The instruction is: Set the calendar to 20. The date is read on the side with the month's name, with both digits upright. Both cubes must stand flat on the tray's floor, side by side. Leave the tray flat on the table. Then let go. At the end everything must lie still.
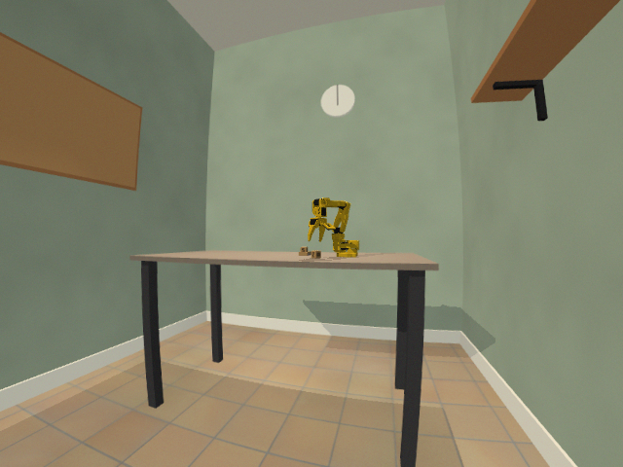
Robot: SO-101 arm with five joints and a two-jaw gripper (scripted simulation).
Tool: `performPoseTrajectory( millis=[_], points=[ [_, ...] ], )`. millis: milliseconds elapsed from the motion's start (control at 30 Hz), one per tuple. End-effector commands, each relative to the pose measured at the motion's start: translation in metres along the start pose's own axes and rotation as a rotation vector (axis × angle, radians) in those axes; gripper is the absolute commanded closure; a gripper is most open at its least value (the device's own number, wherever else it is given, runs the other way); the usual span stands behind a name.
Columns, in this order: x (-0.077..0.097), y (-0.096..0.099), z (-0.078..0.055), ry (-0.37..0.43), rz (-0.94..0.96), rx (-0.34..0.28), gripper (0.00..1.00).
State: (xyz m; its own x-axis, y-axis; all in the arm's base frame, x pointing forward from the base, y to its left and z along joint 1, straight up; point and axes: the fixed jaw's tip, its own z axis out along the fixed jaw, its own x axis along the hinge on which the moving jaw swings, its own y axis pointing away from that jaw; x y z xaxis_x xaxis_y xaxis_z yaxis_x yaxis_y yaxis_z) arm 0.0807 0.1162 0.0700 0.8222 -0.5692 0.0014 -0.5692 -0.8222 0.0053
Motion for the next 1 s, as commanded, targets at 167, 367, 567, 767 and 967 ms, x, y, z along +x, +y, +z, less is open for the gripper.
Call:
performPoseTrajectory(
  millis=[167,367,567,767,967],
  points=[
    [0.002,-0.009,-0.023,0.000,0.001,0.183,0.64],
    [0.002,-0.012,-0.038,0.001,0.001,0.302,0.65],
    [0.002,-0.012,-0.058,0.003,0.001,0.470,0.65],
    [0.002,-0.011,-0.068,0.004,0.001,0.548,0.65],
    [0.002,-0.010,-0.068,0.004,0.002,0.552,0.65]
  ],
)
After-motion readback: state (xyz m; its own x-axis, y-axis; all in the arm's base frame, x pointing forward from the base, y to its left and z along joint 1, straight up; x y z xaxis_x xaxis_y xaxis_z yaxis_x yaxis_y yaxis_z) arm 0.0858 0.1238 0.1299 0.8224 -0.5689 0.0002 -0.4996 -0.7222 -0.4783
